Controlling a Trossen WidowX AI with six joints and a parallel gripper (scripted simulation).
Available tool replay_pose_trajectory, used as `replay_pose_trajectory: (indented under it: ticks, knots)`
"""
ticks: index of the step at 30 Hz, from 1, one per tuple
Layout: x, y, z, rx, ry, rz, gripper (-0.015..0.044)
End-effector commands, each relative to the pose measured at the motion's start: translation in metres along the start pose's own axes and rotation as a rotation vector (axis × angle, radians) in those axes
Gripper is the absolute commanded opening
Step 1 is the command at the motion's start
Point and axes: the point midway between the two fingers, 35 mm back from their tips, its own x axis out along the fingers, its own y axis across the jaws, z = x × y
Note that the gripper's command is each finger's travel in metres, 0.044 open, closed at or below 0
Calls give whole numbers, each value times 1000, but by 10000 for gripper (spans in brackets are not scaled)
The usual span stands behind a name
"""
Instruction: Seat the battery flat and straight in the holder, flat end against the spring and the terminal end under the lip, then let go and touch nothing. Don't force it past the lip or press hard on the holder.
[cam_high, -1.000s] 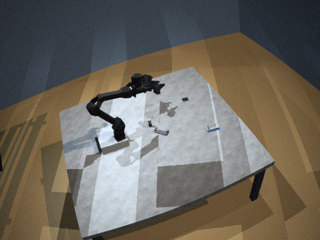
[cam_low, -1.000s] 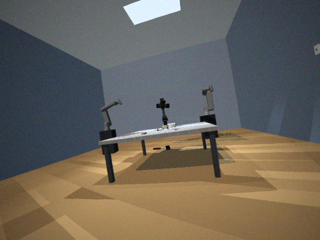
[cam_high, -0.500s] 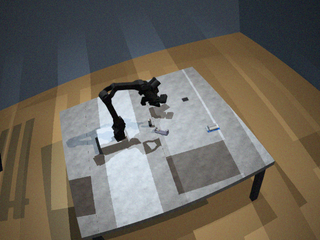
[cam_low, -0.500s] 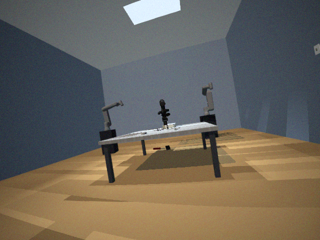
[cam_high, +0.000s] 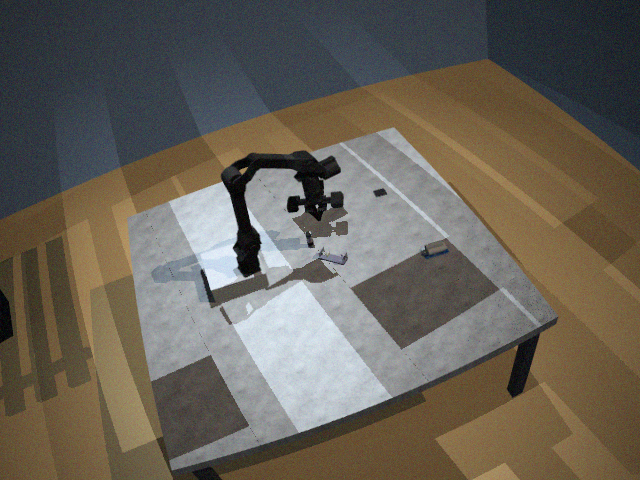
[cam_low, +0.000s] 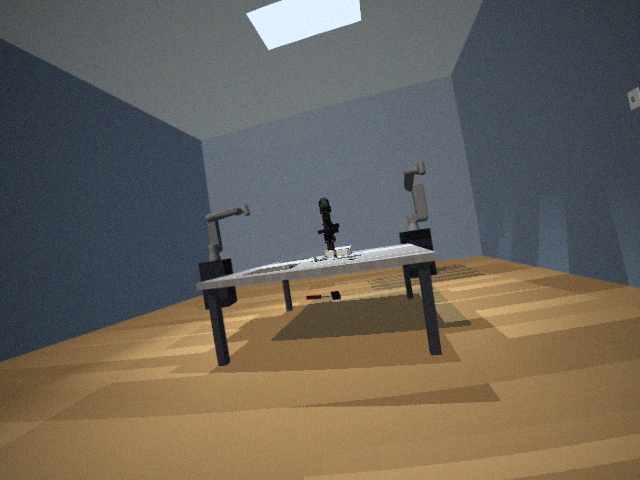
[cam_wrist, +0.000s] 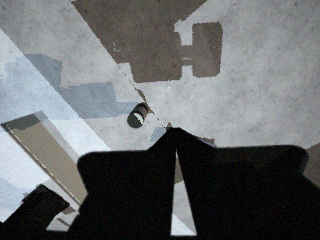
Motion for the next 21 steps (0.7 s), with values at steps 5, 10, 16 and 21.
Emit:
replay_pose_trajectory:
  ticks: [5,10,16,21]
  knots:
    - [66,5,-5,-7,22,23,0]
    - [72,6,-6,-7,22,22,0]
    - [71,15,-5,-6,22,23,0]
    - [71,24,-4,-6,22,24,0]
